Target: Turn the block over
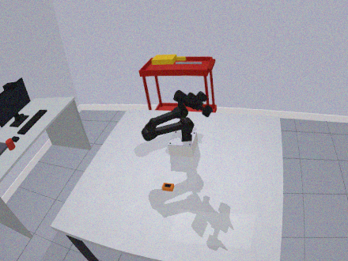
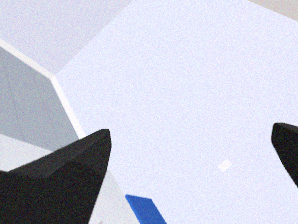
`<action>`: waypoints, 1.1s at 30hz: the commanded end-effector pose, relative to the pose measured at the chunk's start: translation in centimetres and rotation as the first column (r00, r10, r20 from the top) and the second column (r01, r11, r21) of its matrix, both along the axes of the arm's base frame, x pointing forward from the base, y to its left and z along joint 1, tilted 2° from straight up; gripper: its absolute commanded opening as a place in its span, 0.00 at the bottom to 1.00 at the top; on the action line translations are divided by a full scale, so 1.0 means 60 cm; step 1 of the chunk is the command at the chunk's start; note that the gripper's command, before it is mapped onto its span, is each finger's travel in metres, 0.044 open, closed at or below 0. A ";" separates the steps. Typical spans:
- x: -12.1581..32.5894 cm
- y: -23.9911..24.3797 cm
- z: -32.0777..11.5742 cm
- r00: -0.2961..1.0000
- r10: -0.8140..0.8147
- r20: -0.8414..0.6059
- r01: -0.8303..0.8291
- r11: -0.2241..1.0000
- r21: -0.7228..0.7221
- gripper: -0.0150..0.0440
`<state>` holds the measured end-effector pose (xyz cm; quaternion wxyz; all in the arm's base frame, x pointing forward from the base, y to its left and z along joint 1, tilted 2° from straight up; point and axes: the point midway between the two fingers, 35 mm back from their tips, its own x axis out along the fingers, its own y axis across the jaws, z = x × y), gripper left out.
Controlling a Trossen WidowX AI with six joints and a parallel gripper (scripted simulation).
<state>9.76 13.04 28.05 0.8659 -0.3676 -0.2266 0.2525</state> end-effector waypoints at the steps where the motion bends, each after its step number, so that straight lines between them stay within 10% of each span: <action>1: 0.000 0.000 0.001 1.000 -0.001 0.001 0.001 1.000 0.000 0.98; 22: 0.209 0.111 0.001 0.919 -0.362 -0.154 0.286 0.884 -0.369 1.00; 33: 0.409 -0.013 -0.159 0.496 -0.667 -0.556 0.378 0.742 -0.553 1.00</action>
